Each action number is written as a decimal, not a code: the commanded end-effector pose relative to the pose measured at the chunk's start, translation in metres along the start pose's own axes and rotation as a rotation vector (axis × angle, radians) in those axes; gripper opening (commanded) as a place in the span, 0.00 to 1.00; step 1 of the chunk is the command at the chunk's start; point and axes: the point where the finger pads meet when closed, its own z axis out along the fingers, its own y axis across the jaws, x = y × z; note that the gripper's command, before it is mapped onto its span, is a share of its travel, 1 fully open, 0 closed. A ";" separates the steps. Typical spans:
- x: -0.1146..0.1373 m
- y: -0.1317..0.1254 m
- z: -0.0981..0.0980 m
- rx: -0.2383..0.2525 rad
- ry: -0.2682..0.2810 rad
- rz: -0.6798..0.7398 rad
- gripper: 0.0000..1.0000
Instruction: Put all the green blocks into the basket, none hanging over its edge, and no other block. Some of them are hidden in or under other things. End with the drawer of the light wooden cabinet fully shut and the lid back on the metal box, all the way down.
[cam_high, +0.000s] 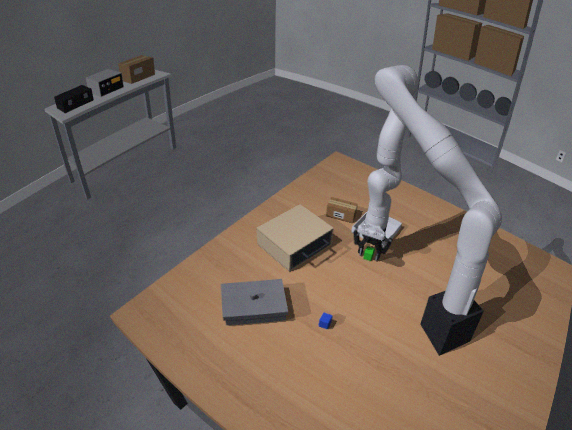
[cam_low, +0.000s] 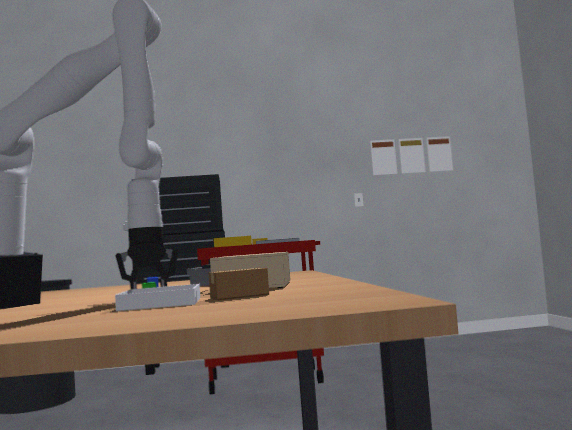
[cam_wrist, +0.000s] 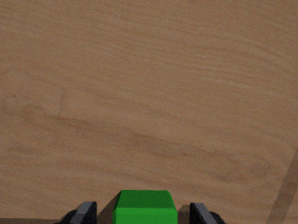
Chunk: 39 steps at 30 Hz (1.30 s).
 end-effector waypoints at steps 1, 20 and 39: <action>0.000 0.000 0.000 -0.001 -0.001 0.000 0.63; 0.000 0.000 0.000 -0.001 -0.001 0.000 0.63; 0.000 0.000 0.000 -0.001 -0.001 0.000 0.10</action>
